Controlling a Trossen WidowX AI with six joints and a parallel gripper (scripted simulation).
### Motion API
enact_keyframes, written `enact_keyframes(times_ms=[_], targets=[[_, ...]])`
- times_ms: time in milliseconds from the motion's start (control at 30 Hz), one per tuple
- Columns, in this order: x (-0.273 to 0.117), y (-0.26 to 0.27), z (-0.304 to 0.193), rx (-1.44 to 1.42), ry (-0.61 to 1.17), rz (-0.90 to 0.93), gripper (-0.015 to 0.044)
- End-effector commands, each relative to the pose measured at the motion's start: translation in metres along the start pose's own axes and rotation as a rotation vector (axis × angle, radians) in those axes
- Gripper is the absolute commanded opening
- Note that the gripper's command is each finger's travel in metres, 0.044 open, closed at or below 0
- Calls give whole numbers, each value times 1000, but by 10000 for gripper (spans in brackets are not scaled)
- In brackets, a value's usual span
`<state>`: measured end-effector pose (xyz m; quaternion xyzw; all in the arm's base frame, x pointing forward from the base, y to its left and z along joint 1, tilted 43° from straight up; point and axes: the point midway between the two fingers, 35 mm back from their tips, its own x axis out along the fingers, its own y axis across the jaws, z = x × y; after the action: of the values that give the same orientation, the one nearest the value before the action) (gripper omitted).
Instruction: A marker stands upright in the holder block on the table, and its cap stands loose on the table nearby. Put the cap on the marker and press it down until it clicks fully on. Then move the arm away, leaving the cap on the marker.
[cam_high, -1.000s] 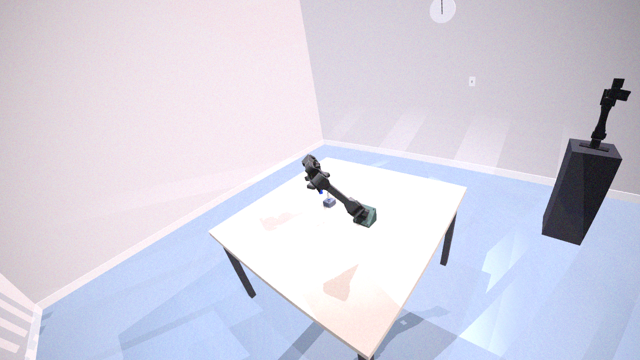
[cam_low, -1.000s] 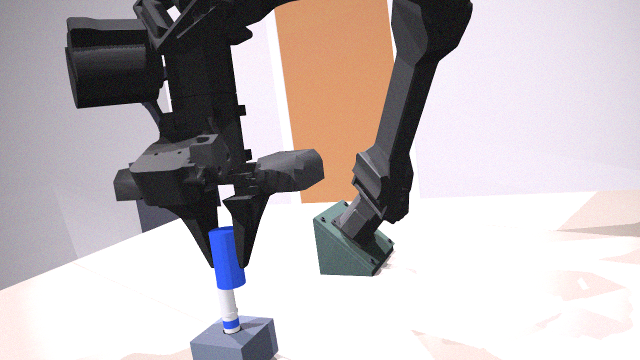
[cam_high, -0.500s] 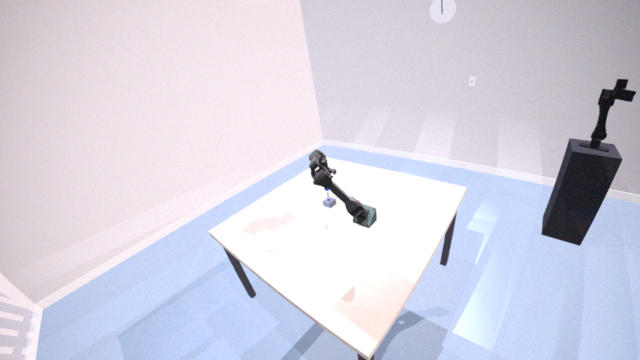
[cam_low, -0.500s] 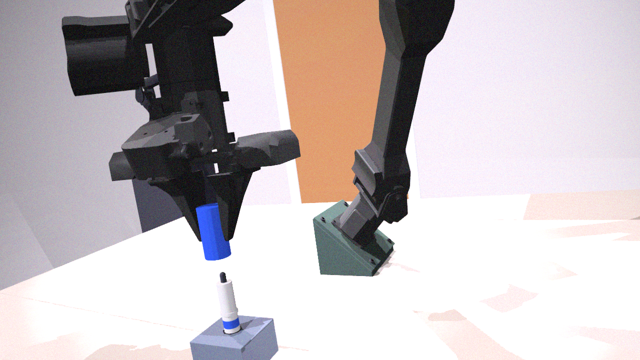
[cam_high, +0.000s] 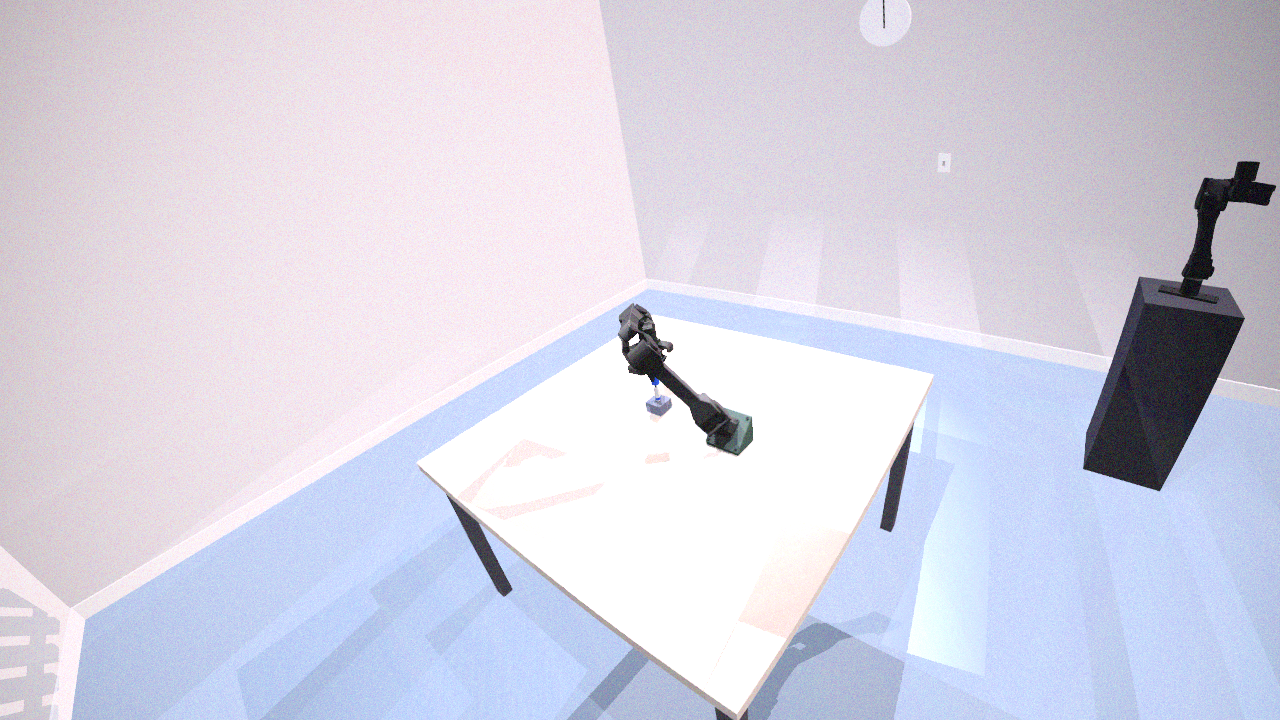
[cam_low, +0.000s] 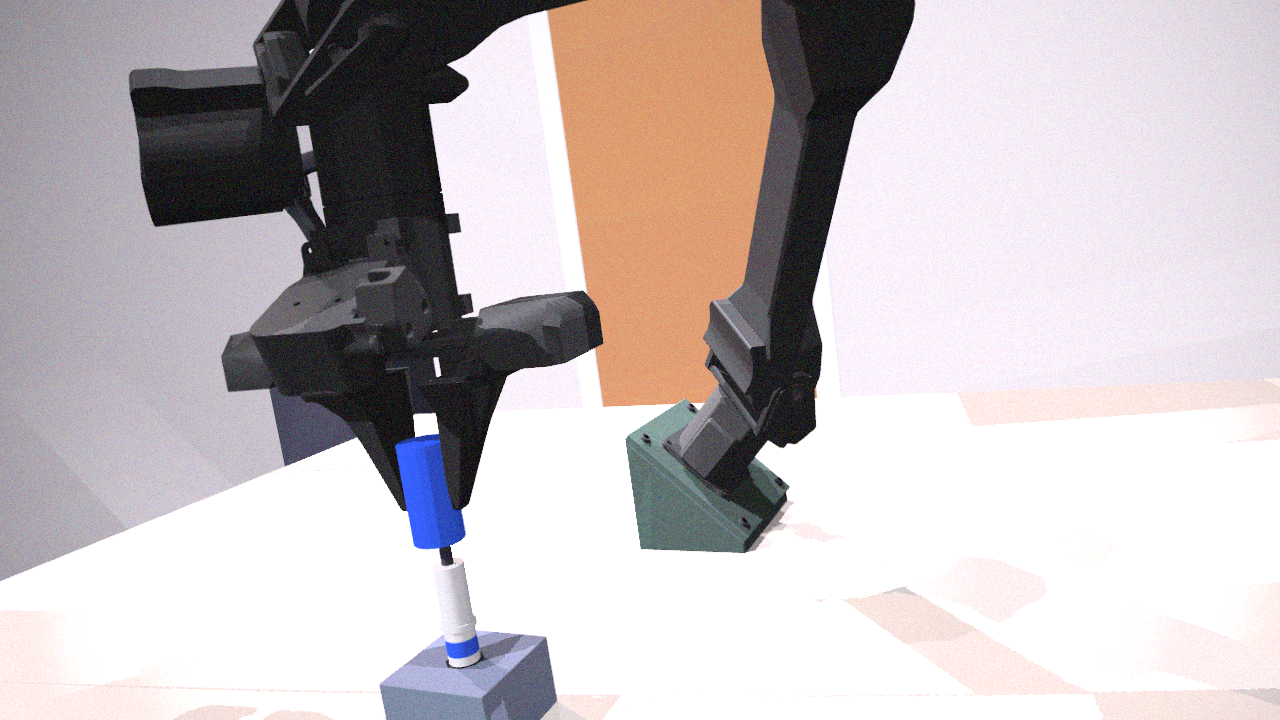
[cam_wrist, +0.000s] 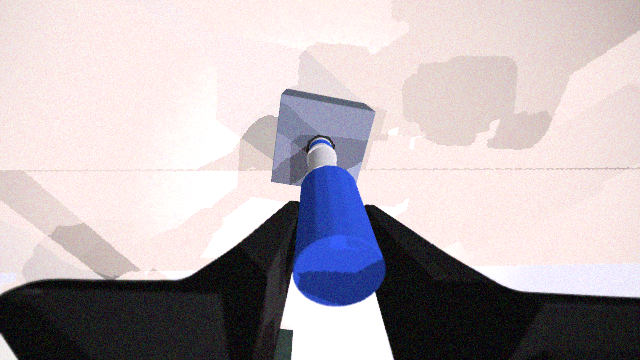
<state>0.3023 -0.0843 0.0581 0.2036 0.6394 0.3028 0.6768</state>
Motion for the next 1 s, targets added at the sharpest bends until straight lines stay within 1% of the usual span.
enact_keyframes(times_ms=[0, 767, 967], targets=[[7, 1, 1, 2, 0, 3, 0], [44, 2, 0, 1, 0, 5, 0], [46, 2, 0, 1, 0, 5, 0]])
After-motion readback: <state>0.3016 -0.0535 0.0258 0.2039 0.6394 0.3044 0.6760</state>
